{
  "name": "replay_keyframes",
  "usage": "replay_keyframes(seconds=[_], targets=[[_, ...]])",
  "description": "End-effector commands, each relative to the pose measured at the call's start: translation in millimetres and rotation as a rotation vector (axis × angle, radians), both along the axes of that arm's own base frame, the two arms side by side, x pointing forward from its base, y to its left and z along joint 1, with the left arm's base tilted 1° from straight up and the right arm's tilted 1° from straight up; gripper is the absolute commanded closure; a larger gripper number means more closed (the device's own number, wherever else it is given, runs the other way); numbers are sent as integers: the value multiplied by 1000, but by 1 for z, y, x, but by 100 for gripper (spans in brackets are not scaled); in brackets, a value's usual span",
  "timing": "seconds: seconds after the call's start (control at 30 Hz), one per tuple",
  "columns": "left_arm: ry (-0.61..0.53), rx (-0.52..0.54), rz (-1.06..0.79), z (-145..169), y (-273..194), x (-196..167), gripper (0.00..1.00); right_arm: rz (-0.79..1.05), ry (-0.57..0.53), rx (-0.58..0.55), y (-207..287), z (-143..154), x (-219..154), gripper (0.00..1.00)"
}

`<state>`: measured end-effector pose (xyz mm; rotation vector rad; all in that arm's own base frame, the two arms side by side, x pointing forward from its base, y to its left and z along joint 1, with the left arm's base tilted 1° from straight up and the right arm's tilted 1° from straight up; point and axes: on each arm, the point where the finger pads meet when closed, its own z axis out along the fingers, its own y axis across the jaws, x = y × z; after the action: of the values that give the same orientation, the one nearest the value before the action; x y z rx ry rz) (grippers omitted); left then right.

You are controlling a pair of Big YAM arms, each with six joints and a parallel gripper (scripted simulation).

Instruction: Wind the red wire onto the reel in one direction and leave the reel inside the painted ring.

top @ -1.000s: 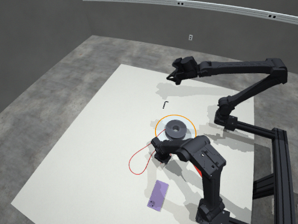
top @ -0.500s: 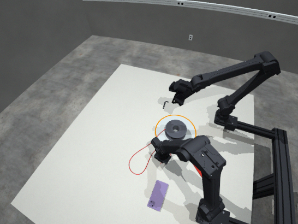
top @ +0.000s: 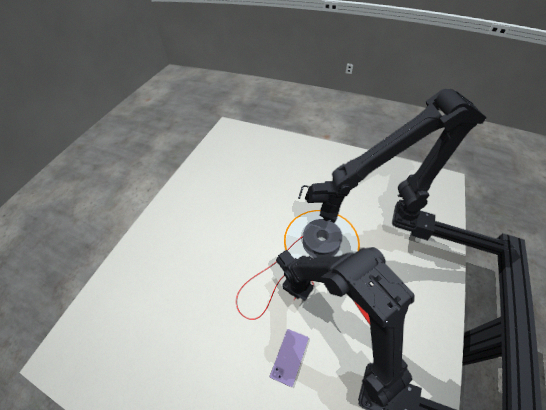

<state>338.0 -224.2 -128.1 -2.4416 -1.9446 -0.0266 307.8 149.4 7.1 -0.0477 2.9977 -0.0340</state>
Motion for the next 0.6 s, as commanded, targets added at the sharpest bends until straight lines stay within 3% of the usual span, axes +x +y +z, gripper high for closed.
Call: replay_keyframes(seconds=[0.0,0.23,0.57], targets=[[-12,-5,7,-3,-2,5,100,-17,41,3,14,-8,9,100],[-12,-5,7,-3,-2,5,100,-18,115,1,26,-19,11,100],[-12,-5,7,-3,-2,5,100,-18,131,0,22,-16,10,100]])
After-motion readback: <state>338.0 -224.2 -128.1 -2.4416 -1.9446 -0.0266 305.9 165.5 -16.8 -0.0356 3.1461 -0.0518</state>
